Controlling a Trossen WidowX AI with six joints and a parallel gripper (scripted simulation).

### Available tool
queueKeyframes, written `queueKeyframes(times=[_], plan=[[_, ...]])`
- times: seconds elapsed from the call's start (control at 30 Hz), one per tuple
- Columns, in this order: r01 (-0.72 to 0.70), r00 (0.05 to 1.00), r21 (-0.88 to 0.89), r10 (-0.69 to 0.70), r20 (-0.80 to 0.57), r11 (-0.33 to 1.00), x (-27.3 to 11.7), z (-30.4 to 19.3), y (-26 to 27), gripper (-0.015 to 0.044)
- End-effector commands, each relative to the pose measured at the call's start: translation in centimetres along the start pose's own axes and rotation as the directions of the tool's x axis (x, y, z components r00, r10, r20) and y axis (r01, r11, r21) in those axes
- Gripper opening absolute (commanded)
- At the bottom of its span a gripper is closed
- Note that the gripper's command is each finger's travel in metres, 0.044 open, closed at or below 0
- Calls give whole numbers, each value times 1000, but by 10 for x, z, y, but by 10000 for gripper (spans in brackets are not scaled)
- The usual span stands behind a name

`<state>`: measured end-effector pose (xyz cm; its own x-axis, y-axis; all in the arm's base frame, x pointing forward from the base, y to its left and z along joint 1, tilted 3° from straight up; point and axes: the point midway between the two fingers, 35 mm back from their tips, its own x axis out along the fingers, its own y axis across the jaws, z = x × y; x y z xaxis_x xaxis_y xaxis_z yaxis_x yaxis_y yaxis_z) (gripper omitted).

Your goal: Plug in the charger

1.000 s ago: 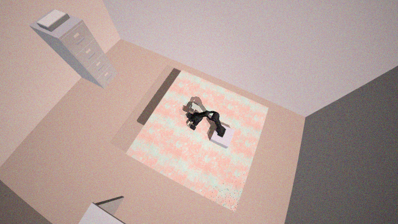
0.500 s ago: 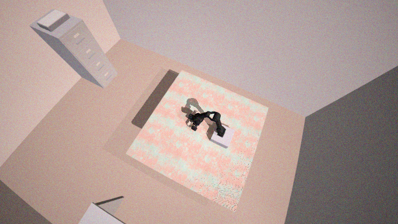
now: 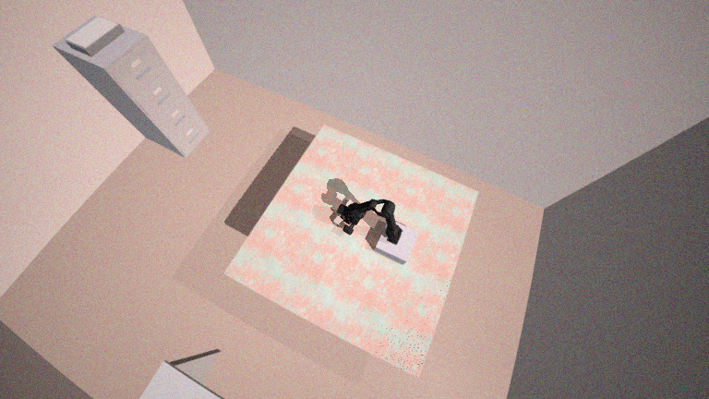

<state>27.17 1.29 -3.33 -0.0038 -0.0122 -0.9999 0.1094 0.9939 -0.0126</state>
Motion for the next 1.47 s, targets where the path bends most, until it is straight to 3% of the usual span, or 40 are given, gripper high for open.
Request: queueKeyframes(times=[0.0,0.33,0.5,0.73,1.43], plan=[[2,1000,4,-2,2,1000,0,-5,0,440],[2,999,-2,-2,32,1000,-3,-9,0,440],[9,961,-8,-6,275,1000,-35,-1,0,440],[-1,826,2,0,564,1000,-76,2,-1,440],[-2,821,2,0,571,1000,-77,2,-1,440]])
